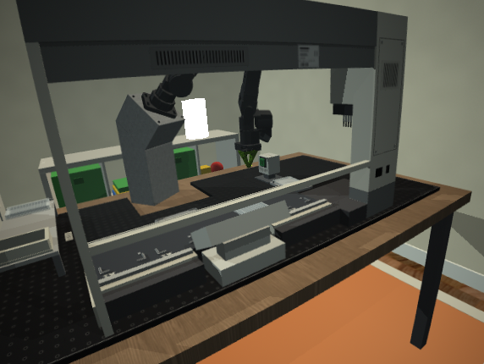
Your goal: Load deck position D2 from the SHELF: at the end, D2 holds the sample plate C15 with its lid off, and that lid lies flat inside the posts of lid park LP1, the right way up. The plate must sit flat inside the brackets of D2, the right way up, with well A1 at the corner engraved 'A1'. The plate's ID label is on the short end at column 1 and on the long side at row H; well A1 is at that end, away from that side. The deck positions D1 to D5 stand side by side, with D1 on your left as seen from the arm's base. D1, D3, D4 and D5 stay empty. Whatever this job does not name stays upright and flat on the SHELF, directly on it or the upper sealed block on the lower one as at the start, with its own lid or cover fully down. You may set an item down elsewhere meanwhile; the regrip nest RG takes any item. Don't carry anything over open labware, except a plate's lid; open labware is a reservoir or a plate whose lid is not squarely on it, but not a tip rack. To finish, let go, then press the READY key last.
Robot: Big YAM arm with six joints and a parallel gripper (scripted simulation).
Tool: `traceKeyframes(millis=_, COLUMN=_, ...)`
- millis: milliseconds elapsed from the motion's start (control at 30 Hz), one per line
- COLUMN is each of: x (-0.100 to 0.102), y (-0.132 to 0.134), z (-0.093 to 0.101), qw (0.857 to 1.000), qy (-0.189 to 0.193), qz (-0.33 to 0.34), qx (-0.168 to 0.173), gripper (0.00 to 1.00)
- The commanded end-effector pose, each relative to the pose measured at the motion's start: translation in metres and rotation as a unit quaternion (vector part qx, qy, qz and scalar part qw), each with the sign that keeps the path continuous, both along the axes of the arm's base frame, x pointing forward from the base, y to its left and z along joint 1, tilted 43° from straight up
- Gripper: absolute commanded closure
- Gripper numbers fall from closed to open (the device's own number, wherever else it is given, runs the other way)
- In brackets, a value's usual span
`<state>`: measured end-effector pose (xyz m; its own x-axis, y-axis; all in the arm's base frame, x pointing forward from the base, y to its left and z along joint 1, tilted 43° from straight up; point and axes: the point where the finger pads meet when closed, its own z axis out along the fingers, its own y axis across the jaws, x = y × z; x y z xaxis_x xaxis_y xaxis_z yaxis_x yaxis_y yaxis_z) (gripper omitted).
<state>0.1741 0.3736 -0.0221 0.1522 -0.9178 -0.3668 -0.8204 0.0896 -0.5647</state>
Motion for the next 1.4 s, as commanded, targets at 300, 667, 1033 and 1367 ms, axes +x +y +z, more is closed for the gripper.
traceKeyframes(millis=300, x=-0.004, y=0.014, z=0.015, qw=1.000, qy=-0.009, qz=0.015, qx=0.023, gripper=1.00)
traceKeyframes(millis=667, x=-0.004, y=0.014, z=0.015, qw=1.000, qy=-0.009, qz=0.015, qx=0.023, gripper=1.00)
traceKeyframes(millis=1033, x=-0.008, y=0.016, z=0.012, qw=1.000, qy=-0.002, qz=0.007, qx=0.014, gripper=1.00)
traceKeyframes(millis=1367, x=-0.011, y=0.025, z=0.008, qw=1.000, qy=0.001, qz=0.008, qx=0.003, gripper=1.00)
